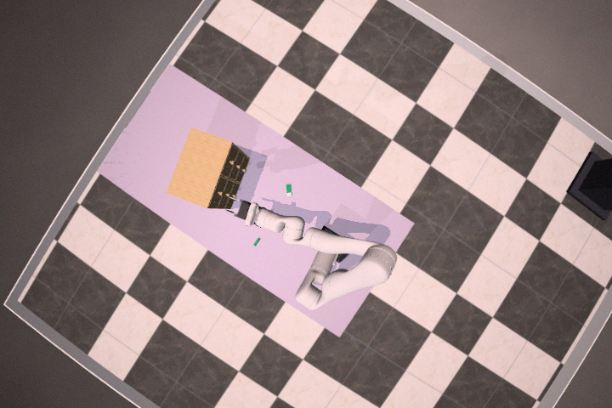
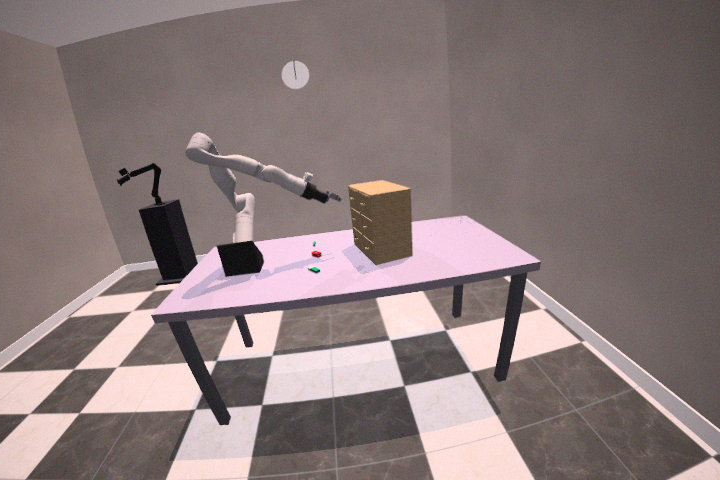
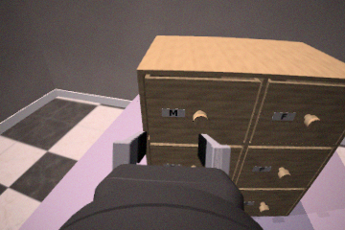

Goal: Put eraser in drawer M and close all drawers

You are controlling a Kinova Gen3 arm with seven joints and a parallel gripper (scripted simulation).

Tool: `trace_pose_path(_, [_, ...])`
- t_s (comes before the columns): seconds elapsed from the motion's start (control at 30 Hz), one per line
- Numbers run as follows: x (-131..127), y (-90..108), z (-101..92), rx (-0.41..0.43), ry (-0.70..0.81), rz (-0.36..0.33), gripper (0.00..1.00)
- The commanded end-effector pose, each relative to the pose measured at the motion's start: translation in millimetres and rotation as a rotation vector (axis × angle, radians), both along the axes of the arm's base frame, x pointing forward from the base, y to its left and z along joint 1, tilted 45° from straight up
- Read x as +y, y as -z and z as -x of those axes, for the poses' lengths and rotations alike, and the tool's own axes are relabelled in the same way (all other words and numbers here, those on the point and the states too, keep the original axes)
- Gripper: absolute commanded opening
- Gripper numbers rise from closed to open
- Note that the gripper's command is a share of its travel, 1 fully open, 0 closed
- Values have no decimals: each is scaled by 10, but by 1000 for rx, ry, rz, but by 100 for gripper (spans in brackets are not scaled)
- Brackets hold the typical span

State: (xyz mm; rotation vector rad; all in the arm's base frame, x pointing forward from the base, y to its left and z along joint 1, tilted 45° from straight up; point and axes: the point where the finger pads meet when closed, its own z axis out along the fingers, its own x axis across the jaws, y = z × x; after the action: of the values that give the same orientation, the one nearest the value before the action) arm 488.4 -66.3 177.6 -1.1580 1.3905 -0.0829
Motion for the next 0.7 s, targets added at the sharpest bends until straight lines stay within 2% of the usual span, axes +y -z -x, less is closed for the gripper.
trace_pose_path(0.0, [77, -21, -7, -18, 15, 3, 100])
trace_pose_path(0.67, [180, 41, -84, -116, 118, -38, 100])
